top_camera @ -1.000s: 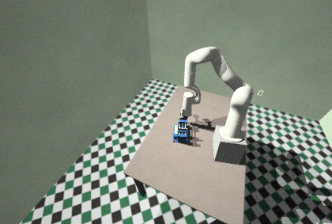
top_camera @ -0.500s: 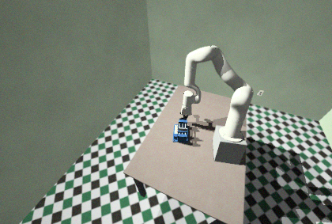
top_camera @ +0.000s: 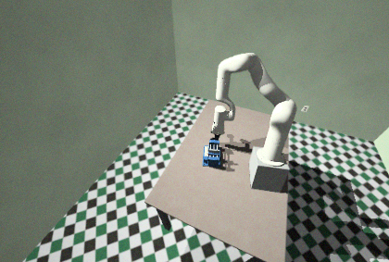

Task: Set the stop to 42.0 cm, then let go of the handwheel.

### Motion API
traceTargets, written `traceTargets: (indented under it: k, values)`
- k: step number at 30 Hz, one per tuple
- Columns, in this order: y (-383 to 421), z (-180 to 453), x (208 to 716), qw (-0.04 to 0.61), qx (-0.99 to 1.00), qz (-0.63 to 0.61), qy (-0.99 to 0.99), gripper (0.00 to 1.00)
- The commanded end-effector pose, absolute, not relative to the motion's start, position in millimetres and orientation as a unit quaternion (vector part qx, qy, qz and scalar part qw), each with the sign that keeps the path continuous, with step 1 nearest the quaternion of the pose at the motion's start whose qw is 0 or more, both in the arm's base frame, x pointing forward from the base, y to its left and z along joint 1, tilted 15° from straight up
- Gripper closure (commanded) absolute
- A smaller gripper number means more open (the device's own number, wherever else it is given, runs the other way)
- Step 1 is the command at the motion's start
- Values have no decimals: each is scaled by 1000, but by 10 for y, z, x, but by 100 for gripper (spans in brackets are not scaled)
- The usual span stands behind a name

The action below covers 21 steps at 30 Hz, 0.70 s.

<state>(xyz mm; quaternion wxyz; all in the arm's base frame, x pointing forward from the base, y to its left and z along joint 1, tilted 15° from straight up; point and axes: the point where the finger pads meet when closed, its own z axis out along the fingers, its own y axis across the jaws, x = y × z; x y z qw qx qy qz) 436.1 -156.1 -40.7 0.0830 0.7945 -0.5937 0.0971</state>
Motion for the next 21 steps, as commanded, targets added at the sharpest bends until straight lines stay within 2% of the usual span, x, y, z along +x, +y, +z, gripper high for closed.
traceTargets:
  k: [1,21]
  values:
    - [-1557,-392,4372,83,794,97,-594,94]
    - [-1545,-368,4391,83,794,97,-594,94]
